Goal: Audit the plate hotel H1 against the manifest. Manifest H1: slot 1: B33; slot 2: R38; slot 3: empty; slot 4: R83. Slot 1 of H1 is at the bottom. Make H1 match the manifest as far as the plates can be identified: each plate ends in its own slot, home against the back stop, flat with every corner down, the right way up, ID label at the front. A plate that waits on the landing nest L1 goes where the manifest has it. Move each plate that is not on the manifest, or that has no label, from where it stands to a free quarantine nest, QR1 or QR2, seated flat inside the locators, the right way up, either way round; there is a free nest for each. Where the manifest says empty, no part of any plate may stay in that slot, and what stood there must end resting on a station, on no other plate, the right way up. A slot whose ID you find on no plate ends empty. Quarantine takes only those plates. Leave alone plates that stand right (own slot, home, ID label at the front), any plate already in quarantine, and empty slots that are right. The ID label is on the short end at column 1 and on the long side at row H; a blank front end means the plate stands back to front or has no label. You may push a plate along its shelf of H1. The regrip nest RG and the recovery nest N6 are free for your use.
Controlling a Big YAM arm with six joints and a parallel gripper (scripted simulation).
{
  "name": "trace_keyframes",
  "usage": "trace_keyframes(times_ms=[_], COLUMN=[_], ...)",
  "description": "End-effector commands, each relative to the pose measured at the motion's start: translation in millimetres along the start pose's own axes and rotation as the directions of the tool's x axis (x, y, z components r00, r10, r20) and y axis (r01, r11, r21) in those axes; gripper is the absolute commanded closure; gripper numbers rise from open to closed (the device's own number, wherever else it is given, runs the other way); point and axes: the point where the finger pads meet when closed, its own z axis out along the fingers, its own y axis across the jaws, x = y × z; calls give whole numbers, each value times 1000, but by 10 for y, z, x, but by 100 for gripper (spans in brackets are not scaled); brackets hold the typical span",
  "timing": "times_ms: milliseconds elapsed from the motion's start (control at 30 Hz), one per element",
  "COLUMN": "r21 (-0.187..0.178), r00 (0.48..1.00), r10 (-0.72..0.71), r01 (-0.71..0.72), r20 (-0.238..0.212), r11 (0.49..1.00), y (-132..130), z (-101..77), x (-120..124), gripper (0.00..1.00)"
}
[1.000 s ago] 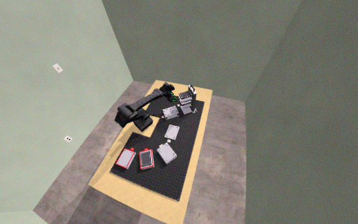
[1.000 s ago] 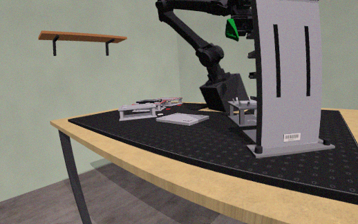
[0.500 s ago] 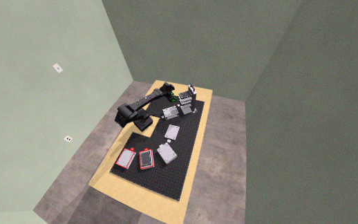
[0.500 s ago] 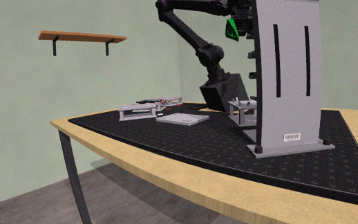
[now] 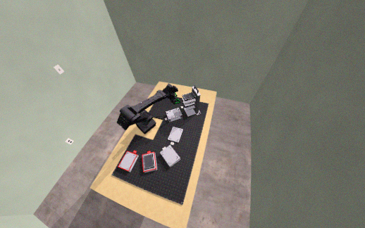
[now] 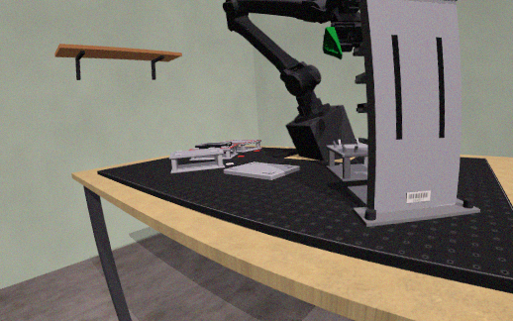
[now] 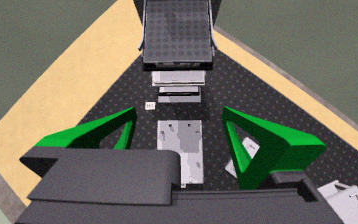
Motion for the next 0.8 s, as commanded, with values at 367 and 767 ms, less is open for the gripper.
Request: trace_keyframes(times_ms=[367,767], r21=[-8,-9], r00=[1000,1000], r10=[-21,2], r01=[21,-1], r20=[12,13], r11=[1000,1000], y=[66,28], z=[-10,-196], x=[-18,114], gripper=[0,0])
